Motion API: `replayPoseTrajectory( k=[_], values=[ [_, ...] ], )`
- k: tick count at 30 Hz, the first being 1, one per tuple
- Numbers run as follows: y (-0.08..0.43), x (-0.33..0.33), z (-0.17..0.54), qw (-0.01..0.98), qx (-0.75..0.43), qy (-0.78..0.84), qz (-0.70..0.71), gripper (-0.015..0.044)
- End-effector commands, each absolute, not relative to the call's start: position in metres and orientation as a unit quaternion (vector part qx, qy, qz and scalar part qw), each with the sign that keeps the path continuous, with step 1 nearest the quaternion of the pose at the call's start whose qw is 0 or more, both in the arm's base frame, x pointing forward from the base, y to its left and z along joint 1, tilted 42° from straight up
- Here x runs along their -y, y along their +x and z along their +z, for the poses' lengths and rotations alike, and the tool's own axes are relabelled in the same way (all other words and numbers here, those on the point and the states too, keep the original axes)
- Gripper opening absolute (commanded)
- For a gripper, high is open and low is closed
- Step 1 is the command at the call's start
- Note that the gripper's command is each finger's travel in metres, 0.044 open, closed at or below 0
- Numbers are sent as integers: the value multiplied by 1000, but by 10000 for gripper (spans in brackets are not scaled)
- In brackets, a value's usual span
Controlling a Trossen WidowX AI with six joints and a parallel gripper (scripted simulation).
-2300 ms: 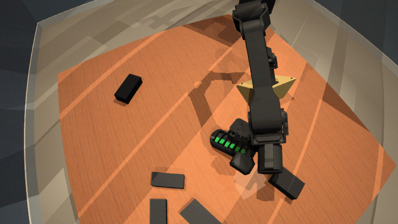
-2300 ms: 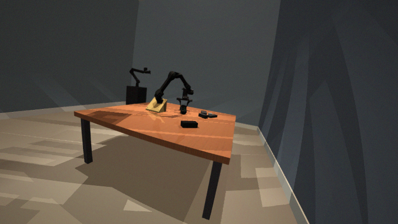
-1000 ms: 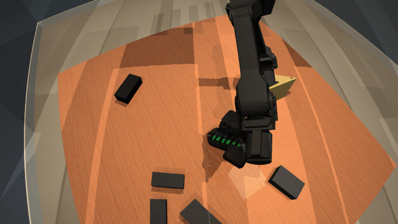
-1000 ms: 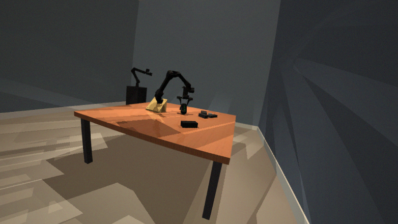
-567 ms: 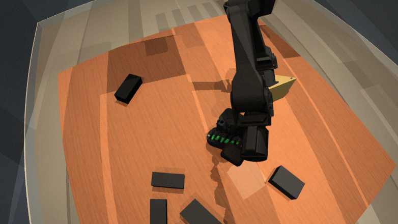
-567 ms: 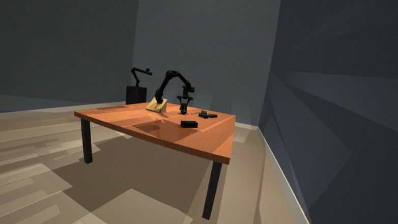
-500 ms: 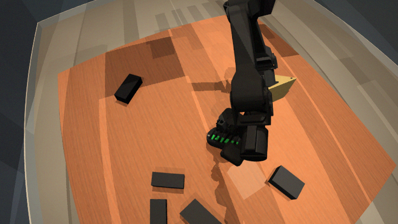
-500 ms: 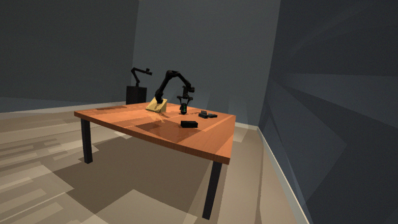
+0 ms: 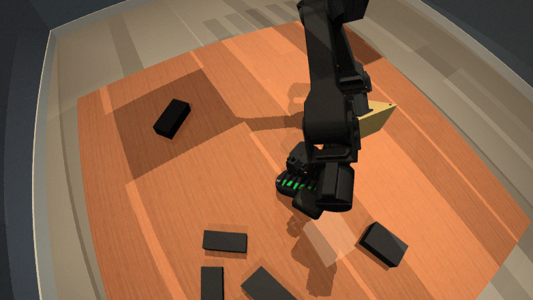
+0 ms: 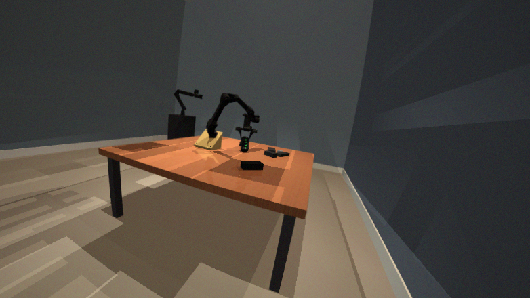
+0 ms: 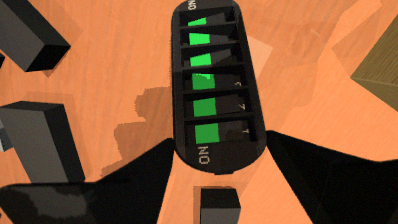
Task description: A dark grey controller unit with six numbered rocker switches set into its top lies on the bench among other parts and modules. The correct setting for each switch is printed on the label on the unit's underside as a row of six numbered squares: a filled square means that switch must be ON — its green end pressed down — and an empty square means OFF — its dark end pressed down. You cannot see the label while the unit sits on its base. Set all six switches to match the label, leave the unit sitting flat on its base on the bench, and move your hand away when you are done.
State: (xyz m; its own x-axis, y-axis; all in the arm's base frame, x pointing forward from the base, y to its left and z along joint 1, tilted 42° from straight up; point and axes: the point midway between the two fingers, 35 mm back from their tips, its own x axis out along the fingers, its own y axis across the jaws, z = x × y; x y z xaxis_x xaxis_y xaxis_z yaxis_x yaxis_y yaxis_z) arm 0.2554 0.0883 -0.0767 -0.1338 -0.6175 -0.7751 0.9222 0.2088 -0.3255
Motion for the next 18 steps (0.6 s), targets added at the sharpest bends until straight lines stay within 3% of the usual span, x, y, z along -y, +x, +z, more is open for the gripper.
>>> replayPoseTrajectory(
  k=[1, 18],
  values=[
    [258, -88, -71, 637, -448, 172, -603, 336],
    [263, -84, -60, 631, -456, 179, -601, 336]
  ],
)
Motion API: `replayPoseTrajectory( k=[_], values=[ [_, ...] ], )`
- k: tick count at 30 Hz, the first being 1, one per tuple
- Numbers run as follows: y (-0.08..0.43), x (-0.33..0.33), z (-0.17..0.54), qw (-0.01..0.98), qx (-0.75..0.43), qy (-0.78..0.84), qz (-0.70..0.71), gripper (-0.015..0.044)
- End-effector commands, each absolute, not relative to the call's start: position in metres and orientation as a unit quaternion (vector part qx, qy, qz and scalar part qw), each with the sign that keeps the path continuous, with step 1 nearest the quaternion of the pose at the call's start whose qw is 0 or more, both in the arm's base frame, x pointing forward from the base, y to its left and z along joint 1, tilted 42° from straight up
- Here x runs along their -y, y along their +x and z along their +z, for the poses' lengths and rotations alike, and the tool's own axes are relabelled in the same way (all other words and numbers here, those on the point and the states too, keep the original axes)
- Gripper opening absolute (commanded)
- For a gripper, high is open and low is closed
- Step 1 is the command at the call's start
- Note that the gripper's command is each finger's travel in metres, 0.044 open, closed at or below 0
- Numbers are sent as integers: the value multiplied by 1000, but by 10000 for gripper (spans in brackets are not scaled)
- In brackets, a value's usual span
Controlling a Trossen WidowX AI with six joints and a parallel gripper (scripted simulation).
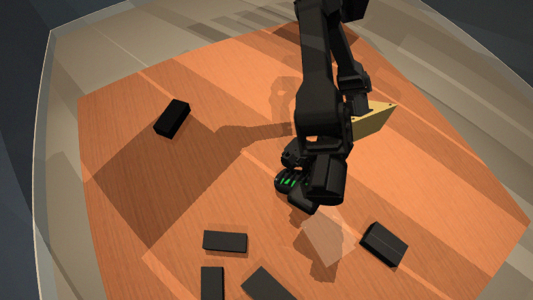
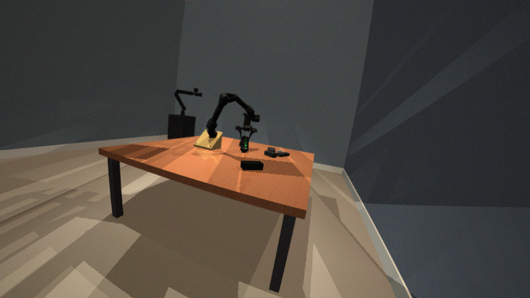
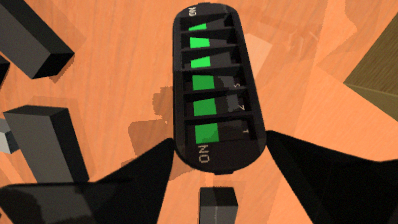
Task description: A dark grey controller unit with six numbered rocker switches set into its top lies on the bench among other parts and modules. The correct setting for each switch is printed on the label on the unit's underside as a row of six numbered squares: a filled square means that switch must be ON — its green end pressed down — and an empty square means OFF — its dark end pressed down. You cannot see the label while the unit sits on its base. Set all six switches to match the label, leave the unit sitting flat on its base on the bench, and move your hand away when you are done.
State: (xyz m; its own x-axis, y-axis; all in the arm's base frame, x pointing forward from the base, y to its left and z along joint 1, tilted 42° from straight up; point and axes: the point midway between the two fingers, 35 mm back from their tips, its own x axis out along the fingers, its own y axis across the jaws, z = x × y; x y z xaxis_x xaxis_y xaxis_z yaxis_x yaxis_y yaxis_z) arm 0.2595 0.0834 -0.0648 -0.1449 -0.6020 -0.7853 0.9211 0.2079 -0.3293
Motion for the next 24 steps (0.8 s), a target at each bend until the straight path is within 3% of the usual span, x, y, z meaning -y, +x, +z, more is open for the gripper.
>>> replayPoseTrajectory(
  k=[1, 24],
  values=[
    [263, -84, -59, 631, -457, 180, -601, 336],
    [271, -75, -43, 620, -470, 193, -597, 336]
  ],
)
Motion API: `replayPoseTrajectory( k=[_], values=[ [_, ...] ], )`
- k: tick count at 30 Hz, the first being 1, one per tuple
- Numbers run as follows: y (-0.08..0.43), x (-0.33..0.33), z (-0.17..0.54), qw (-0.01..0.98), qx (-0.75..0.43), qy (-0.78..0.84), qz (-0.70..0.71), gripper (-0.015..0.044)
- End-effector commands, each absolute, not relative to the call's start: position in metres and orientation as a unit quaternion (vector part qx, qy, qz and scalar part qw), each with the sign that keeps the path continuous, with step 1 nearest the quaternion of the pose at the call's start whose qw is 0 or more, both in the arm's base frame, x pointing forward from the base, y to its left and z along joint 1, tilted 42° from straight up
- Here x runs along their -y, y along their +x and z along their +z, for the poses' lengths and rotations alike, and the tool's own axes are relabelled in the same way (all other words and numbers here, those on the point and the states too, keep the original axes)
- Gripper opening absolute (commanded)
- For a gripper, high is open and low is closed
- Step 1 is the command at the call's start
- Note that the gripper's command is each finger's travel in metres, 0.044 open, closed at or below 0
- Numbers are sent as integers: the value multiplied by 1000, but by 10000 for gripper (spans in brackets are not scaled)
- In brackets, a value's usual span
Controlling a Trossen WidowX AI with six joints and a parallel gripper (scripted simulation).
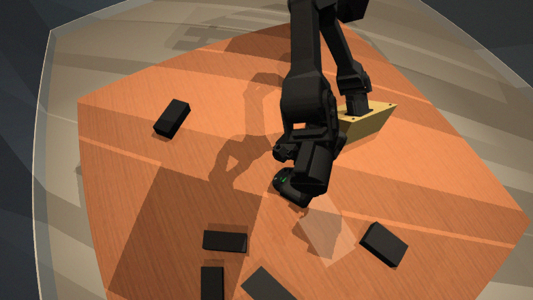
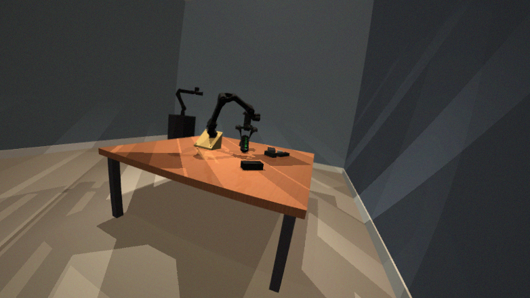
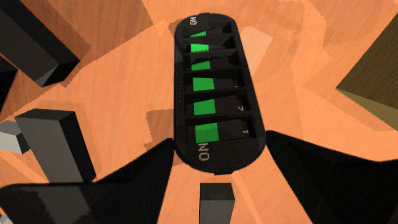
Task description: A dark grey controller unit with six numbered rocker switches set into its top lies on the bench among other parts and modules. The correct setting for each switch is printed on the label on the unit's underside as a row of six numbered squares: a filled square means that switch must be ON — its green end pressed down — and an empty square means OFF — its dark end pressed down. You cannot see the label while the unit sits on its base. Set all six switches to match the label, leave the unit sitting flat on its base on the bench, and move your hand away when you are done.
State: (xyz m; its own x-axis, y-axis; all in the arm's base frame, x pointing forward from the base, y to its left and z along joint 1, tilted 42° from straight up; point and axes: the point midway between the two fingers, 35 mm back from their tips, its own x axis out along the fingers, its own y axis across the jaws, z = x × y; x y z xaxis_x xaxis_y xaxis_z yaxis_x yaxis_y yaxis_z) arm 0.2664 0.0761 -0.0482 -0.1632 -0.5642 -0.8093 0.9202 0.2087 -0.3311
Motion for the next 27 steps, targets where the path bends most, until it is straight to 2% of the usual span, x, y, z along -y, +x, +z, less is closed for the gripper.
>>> replayPoseTrajectory(
  k=[1, 27],
  values=[
    [271, -75, -42, 620, -471, 193, -597, 336],
    [276, -64, -28, 609, -485, 207, -593, 336]
  ],
)
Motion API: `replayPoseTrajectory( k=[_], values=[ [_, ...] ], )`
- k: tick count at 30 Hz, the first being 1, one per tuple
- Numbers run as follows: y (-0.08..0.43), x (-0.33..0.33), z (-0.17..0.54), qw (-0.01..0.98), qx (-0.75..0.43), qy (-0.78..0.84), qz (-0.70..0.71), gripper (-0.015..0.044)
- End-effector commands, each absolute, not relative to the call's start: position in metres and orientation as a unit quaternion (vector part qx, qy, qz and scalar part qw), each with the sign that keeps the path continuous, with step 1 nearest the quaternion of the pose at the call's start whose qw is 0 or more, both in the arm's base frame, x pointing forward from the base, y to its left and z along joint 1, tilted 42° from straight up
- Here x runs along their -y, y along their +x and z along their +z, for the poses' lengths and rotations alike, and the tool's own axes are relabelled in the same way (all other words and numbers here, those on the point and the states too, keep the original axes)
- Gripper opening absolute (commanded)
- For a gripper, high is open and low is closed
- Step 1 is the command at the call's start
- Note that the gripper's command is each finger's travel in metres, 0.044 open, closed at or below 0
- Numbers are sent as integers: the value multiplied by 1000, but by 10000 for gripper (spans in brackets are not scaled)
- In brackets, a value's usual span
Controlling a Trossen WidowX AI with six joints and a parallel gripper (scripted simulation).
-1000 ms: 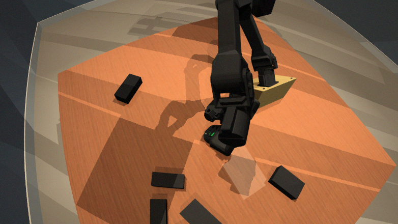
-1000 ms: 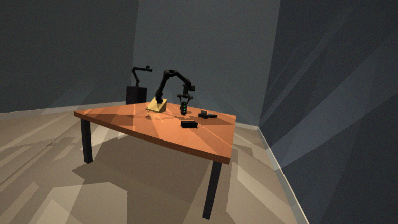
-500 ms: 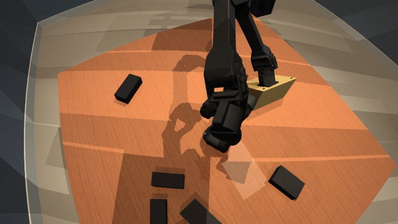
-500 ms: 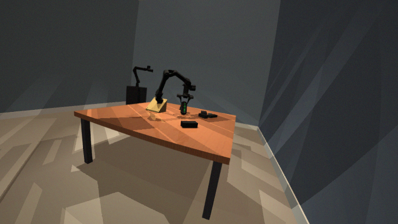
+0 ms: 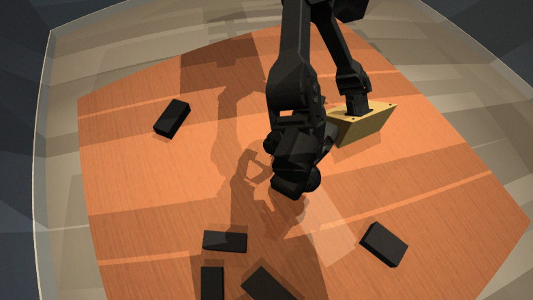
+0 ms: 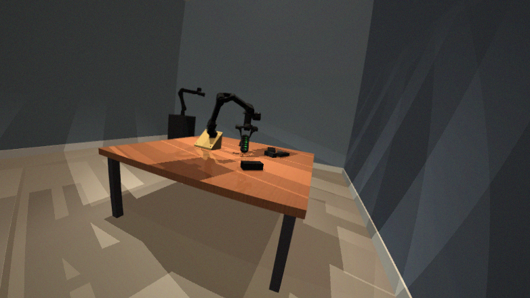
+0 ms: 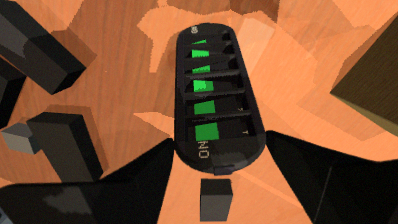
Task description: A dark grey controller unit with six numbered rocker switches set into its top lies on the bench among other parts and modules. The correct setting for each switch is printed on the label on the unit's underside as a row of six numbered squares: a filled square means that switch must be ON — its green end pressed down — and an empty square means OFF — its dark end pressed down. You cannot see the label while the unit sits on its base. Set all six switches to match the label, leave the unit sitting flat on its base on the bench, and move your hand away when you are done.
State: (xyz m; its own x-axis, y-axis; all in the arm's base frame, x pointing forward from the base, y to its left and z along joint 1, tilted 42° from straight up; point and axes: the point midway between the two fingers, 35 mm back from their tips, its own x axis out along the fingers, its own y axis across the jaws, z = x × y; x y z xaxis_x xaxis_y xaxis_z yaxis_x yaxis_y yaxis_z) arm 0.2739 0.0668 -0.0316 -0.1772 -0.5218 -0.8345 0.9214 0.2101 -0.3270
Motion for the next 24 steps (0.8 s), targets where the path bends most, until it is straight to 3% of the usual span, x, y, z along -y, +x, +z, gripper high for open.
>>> replayPoseTrajectory(
  k=[1, 24],
  values=[
    [276, -63, -27, 608, -485, 207, -593, 336],
    [284, -52, -12, 597, -499, 221, -588, 336]
  ],
)
